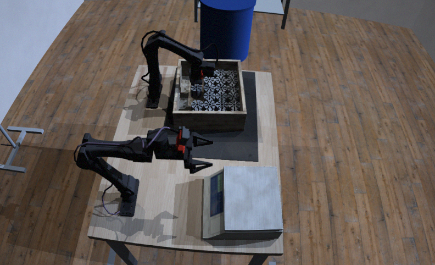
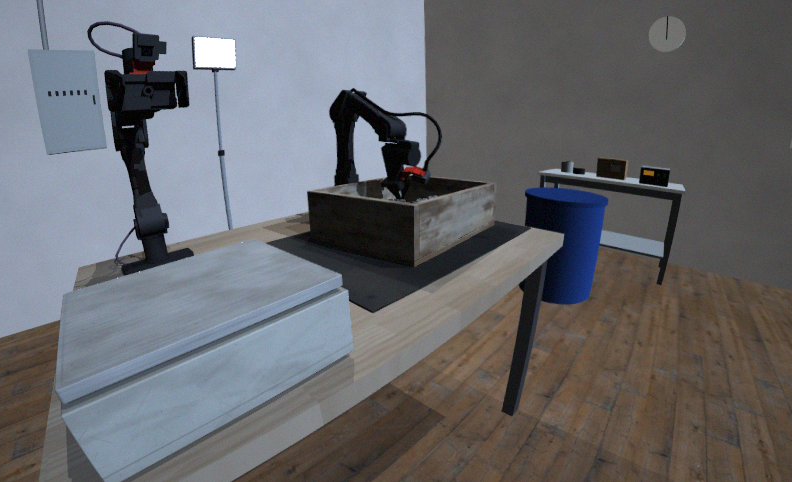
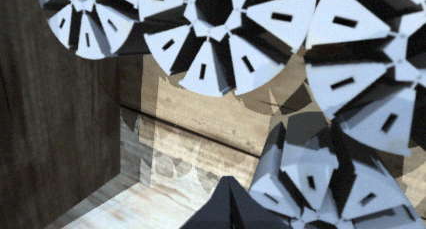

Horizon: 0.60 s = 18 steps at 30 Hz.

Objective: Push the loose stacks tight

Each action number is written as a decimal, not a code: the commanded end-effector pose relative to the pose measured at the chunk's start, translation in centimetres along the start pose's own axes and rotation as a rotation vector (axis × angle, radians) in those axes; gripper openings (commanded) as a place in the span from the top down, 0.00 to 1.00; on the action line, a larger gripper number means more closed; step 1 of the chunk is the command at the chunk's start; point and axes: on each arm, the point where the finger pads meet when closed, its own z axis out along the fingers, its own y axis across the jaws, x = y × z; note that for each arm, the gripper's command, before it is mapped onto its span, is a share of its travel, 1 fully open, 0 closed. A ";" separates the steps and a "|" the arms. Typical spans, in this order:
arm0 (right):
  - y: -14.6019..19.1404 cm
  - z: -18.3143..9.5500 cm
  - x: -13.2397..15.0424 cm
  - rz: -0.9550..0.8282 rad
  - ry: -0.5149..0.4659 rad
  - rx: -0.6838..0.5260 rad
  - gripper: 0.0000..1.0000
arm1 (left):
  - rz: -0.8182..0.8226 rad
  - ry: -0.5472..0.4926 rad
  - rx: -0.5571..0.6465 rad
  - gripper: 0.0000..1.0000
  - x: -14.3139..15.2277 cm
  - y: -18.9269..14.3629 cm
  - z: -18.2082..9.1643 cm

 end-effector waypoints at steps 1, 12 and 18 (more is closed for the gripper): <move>0.0 -0.3 -3.3 0.011 -0.076 0.005 0.00 | -0.021 -0.043 0.061 0.99 -1.2 -1.7 -1.4; 0.0 -0.3 -3.3 0.011 -0.076 0.005 0.00 | -0.014 -0.024 0.060 0.99 -1.2 -3.0 -1.4; 0.0 -0.3 -3.3 0.011 -0.076 0.005 0.00 | -0.015 -0.025 0.062 0.99 -1.0 -3.7 -1.7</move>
